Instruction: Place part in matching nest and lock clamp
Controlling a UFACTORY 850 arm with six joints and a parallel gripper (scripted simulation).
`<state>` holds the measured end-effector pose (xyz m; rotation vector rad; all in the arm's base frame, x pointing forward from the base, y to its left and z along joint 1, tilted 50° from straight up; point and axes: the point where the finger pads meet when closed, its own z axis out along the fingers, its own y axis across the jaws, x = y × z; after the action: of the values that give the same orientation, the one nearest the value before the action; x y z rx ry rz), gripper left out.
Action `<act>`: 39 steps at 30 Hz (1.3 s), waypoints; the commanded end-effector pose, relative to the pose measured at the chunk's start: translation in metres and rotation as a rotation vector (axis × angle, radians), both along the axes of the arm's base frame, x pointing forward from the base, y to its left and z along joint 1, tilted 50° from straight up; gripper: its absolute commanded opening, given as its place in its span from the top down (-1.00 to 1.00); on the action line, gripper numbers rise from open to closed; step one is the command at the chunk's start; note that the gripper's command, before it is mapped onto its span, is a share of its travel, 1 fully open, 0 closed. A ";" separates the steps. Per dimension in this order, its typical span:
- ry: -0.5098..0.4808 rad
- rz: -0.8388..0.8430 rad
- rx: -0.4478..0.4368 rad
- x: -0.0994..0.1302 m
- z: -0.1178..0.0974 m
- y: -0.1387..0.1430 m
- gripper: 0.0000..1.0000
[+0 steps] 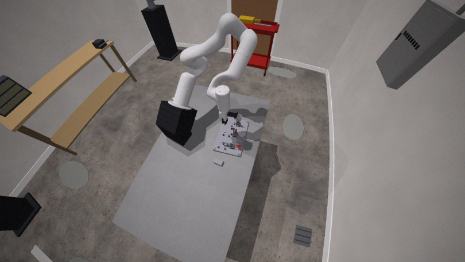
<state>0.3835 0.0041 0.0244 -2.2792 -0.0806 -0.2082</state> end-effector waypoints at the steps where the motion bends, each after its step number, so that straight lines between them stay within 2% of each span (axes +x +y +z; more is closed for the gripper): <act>1: -0.001 -0.001 -0.001 0.000 0.000 -0.001 1.00; 23: -0.001 -0.001 -0.001 0.000 0.000 -0.001 1.00; 24: -0.001 -0.001 -0.001 0.000 0.000 -0.001 0.05; 39: -0.001 -0.001 -0.001 0.000 0.000 -0.001 0.05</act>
<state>0.3835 0.0041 0.0244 -2.2792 -0.0806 -0.2082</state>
